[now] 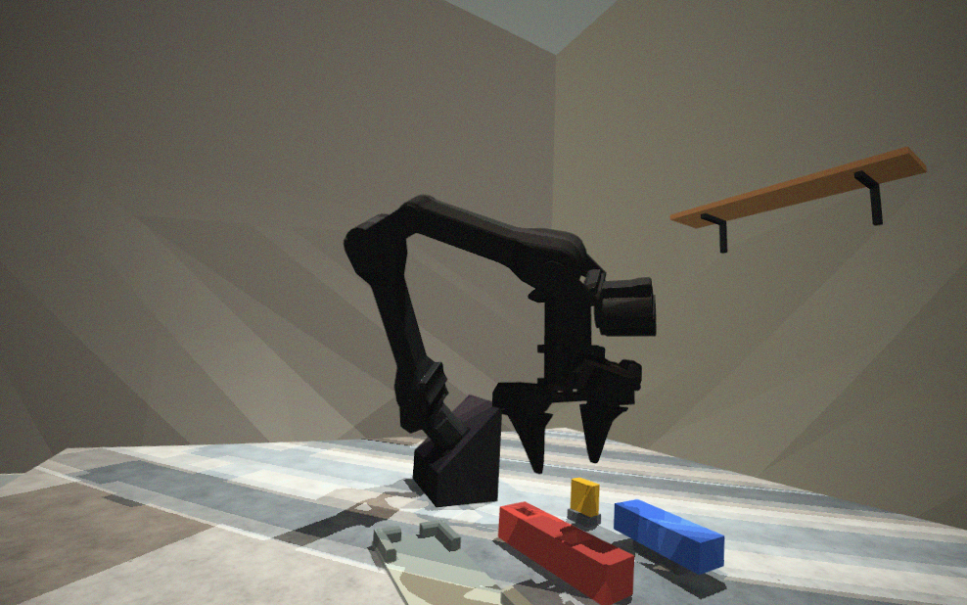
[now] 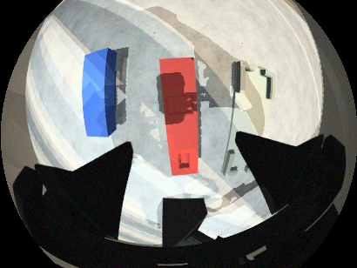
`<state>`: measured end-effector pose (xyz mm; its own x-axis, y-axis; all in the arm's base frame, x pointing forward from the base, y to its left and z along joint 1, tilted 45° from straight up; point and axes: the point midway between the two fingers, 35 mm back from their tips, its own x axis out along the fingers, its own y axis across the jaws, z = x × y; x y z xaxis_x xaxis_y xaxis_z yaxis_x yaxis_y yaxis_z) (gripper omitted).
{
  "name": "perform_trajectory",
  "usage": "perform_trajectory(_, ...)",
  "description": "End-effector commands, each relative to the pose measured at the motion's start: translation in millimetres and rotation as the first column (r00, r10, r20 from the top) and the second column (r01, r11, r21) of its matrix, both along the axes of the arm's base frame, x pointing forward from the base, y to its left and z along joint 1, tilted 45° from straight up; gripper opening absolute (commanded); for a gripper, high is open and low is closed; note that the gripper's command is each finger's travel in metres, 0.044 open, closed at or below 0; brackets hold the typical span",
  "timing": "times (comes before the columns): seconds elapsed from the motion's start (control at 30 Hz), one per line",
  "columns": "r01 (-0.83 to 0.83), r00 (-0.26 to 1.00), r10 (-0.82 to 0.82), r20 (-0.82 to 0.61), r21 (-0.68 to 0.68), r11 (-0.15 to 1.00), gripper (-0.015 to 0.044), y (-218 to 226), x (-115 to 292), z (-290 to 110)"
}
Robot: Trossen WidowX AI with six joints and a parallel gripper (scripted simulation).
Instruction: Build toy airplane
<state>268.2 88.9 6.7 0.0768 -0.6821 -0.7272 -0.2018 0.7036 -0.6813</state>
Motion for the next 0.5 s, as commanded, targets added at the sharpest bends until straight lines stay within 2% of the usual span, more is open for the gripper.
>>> perform_trajectory(0.0, 0.012, 1.0, -0.012, -0.02, -0.02, 1.0, 0.044, -29.7, -2.9, -25.0)
perform_trajectory(0.47, 0.012, 1.0, -0.012, -0.019, -0.02, 1.0, 0.044, -47.4, -1.3, -43.0)
